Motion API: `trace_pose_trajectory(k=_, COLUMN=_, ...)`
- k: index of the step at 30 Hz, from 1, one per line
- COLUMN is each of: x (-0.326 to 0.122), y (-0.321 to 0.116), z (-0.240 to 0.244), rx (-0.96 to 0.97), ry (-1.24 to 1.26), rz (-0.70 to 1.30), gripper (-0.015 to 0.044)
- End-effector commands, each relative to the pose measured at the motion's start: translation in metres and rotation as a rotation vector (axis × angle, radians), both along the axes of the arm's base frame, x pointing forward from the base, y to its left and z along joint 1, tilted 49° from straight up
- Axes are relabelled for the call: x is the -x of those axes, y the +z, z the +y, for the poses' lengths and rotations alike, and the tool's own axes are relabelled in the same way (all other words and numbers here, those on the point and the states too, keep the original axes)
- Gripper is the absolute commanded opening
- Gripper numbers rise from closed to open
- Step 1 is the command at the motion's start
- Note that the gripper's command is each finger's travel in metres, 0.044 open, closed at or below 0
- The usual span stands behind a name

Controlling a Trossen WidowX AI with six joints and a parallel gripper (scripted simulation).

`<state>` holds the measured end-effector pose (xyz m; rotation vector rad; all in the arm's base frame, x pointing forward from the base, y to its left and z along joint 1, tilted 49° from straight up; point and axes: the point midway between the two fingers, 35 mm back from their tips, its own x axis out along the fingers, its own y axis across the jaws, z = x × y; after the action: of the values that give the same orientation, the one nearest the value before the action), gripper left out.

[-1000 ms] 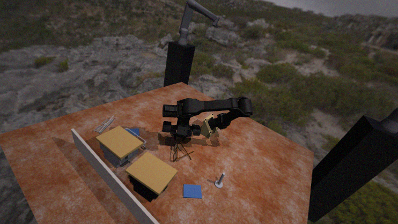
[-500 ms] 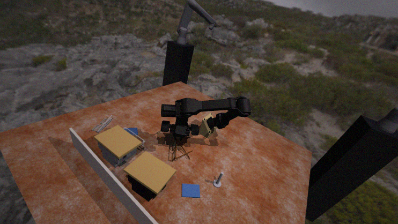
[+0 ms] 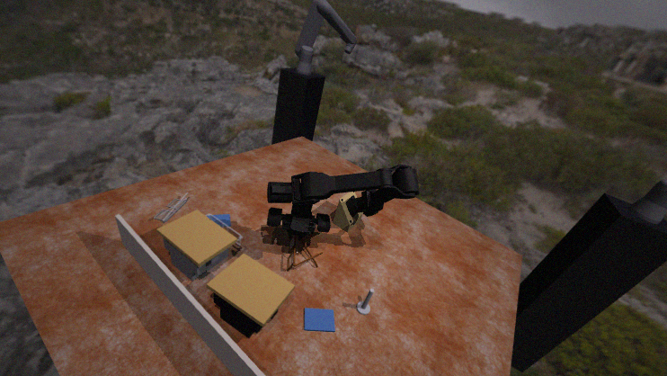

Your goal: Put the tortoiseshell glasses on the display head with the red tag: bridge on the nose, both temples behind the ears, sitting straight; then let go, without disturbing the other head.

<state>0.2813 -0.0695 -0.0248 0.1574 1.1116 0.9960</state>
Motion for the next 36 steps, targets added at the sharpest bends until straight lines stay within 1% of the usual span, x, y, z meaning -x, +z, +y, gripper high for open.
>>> trace_pose_trajectory(k=1, x=0.000, y=-0.007, z=0.007, rx=-0.006, ry=-0.002, rz=0.006, gripper=0.0120)
trace_pose_trajectory(k=18, x=-0.002, y=-0.026, z=0.027, rx=-0.009, ry=-0.001, rz=0.005, gripper=0.0120)
trace_pose_trajectory(k=33, x=0.001, y=-0.024, z=0.030, rx=-0.009, ry=-0.001, rz=0.005, gripper=0.0120)
trace_pose_trajectory(k=36, x=0.000, y=-0.026, z=0.028, rx=-0.008, ry=0.002, rz=0.006, gripper=0.0100)
